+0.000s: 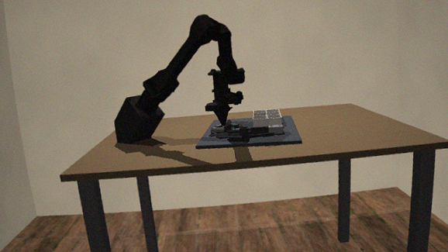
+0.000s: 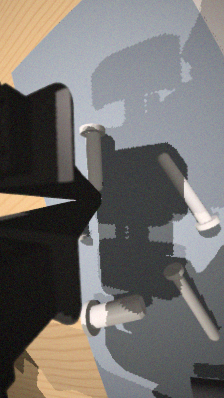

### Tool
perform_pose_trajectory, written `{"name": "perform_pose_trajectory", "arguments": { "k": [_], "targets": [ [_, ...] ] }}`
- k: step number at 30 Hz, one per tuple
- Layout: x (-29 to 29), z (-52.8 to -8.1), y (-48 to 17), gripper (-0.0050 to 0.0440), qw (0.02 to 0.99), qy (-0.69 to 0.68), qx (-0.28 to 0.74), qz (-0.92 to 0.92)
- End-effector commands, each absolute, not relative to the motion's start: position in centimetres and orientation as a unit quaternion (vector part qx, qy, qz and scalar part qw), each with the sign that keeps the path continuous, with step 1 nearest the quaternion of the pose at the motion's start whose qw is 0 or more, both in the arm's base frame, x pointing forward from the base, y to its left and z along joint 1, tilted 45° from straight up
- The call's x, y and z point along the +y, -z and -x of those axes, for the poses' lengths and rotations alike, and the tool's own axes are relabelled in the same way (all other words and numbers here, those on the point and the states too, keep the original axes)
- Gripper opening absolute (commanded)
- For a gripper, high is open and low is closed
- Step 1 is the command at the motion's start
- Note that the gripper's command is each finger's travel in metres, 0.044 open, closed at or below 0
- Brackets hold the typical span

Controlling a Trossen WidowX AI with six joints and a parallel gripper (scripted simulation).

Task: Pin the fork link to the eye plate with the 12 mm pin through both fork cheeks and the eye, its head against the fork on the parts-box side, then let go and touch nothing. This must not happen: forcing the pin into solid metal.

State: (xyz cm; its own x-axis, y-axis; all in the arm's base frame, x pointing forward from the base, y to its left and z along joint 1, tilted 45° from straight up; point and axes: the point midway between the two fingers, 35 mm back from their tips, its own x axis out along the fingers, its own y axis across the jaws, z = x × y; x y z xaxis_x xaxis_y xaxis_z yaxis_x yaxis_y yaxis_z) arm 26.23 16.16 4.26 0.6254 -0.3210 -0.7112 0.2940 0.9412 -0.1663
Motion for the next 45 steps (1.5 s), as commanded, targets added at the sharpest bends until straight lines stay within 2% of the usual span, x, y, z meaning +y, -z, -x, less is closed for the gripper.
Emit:
{"name": "perform_pose_trajectory", "arguments": {
  "k": [1, 13, 15, 17, 19, 34, 45],
  "targets": [
    [16.4, -25.9, -4.8, 0.0, 0.902, 0.17, 0.396, 0.015],
    [17.2, -24.5, -6.4, 0.0, 0.902, 0.17, 0.396, 0.015],
    [17.1, -24.5, -6.2, 0.0048, 0.901, 0.17, 0.398, 0.017],
    [17.1, -24.5, -6.2, 0.0048, 0.901, 0.17, 0.398, 0.017],
    [17.1, -24.5, -6.2, 0.0095, 0.901, 0.17, 0.398, 0.017],
    [17.3, -24.5, -6.2, 0.0095, 0.901, 0.157, 0.403, 0.045],
    [19.4, -25.2, -6.0, 0.0095, 0.799, -0.027, 0.431, 0.419]
  ]
}}
